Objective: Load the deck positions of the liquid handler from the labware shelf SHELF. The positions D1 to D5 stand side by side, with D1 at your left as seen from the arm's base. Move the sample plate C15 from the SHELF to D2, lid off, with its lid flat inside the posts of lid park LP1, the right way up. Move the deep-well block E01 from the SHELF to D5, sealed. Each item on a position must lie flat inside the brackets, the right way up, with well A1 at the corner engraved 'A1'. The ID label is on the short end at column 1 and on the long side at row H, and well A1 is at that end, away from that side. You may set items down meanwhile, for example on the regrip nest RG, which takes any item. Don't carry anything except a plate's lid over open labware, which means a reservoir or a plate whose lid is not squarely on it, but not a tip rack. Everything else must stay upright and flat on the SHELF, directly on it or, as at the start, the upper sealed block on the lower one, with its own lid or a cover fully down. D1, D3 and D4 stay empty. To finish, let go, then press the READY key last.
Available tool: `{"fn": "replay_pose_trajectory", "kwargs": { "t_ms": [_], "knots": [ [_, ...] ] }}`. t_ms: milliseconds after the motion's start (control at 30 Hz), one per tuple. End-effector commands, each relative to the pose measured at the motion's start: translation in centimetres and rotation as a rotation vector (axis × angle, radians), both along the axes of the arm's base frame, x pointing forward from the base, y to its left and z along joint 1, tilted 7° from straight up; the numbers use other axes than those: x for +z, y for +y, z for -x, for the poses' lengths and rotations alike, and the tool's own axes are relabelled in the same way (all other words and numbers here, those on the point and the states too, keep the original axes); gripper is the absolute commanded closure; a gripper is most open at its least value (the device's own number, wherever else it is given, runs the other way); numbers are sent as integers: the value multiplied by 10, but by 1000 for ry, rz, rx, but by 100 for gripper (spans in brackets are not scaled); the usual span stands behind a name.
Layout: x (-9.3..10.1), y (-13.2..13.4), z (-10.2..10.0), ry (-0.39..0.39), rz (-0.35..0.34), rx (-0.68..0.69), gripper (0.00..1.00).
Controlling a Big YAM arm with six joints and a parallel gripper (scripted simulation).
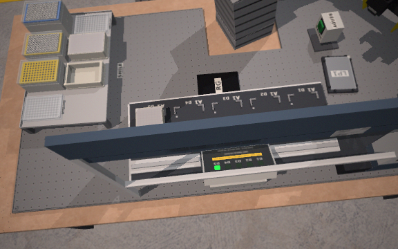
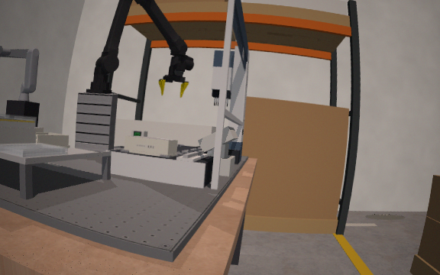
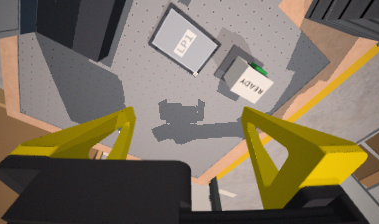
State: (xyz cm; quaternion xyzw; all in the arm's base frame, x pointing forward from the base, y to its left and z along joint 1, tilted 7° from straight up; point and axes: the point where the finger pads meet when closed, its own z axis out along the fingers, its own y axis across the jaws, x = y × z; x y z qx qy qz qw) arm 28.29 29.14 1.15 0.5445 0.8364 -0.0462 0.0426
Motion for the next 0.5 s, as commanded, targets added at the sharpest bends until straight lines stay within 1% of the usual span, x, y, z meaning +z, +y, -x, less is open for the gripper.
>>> {"fn": "replay_pose_trajectory", "kwargs": {
  "t_ms": [0,267,300,400,467],
  "knots": [
    [22,18,-8,-46,-49,5,0],
    [22,18,-8,-46,-49,5,0],
    [14,-1,-7,-38,-35,-41,0],
    [15,-18,-4,-39,-28,-101,0],
    [15,-18,-4,-39,-28,-101,0]
  ]
}}
